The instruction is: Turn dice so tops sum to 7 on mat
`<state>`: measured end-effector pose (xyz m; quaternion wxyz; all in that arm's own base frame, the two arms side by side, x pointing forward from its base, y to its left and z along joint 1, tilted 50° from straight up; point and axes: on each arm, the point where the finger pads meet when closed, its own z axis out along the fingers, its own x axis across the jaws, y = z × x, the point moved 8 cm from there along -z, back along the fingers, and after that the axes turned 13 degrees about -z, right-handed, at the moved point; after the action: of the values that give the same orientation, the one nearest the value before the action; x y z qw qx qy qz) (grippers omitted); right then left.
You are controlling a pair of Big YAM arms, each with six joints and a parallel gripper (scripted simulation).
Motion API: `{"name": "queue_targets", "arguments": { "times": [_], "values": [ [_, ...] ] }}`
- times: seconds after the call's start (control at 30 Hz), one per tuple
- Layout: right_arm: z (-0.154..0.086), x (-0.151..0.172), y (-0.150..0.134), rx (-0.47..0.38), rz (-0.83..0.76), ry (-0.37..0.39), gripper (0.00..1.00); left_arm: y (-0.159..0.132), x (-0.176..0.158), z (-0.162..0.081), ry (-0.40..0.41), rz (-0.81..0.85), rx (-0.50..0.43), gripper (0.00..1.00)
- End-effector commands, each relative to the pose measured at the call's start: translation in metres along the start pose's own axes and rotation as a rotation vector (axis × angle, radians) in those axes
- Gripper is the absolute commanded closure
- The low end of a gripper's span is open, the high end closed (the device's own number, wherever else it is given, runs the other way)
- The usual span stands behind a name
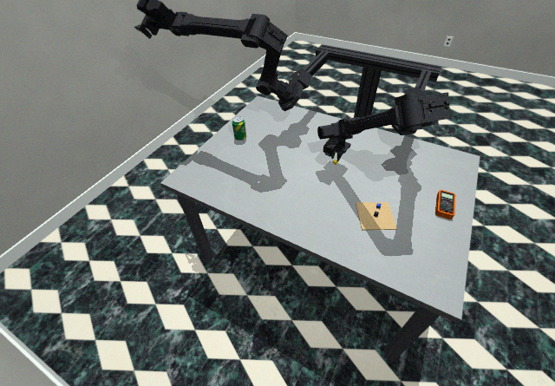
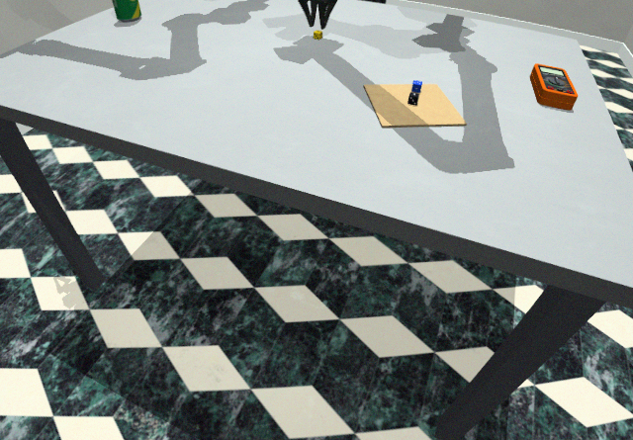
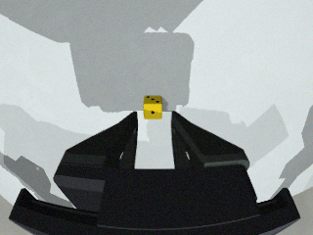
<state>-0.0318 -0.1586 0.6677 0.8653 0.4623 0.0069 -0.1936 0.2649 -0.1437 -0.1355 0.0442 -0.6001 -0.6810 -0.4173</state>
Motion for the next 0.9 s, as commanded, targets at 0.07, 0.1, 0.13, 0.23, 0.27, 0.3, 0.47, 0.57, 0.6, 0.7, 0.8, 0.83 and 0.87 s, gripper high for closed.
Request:
{"name": "queue_targets", "arguments": {
  "times": [0.07, 0.1, 0.13, 0.23, 0.27, 0.3, 0.47, 0.57, 0.6, 0.7, 0.8, 0.83, 0.87],
  "values": [
    [-0.0031, -0.0119, 0.0348, -0.058, 0.000, -0.025, 0.00, -0.0013, 0.0044, 0.0059, 0.012, 0.001, 0.009, 0.70],
    [-0.0031, -0.0119, 0.0348, -0.058, 0.000, -0.025, 0.00, -0.0013, 0.0044, 0.0059, 0.012, 0.000, 0.009, 0.70],
    [-0.0031, -0.0119, 0.0348, -0.058, 0.000, -0.025, 0.00, -0.0013, 0.0044, 0.0059, 0.012, 0.000, 0.009, 0.70],
    [-0.0031, -0.0119, 0.0348, -0.058, 0.000, -0.025, 0.00, -0.0013, 0.0044, 0.0059, 0.012, 0.000, 0.009, 0.70],
    [-0.0031, -0.0119, 0.0348, -0.058, 0.000, -0.025, 0.00, -0.0013, 0.0044, 0.0059, 0.012, 0.000, 0.009, 0.70],
    [-0.0031, -0.0119, 0.0348, -0.058, 0.000, -0.025, 0.00, -0.0013, 0.0044, 0.0059, 0.012, 0.000, 0.009, 0.70],
    [-0.0031, -0.0119, 0.0348, -0.058, 0.000, -0.025, 0.00, -0.0015, 0.0048, 0.0058, 0.012, 0.000, 0.008, 0.70],
    [-0.0031, -0.0119, 0.0348, -0.058, 0.000, -0.025, 0.00, -0.0027, 0.0068, 0.0055, 0.013, 0.003, 0.010, 0.70],
    [-0.0031, -0.0119, 0.0348, -0.058, 0.000, -0.025, 0.00, -0.0021, 0.0066, 0.0054, 0.013, 0.002, 0.009, 0.70],
    [-0.0031, -0.0119, 0.0348, -0.058, 0.000, -0.025, 0.00, 0.0003, 0.0049, 0.0048, 0.008, -0.005, 0.005, 0.70],
    [-0.0031, -0.0119, 0.0348, -0.058, 0.000, -0.025, 0.00, 0.0001, 0.0054, 0.0046, 0.009, -0.004, 0.006, 0.70],
    [-0.0031, -0.0119, 0.0348, -0.058, 0.000, -0.025, 0.00, -0.0007, 0.0065, 0.0046, 0.012, -0.001, 0.008, 0.70],
    [-0.0031, -0.0119, 0.0348, -0.058, 0.000, -0.025, 0.00, -0.0009, 0.0068, 0.0045, 0.011, -0.001, 0.008, 0.70]
  ]
}}
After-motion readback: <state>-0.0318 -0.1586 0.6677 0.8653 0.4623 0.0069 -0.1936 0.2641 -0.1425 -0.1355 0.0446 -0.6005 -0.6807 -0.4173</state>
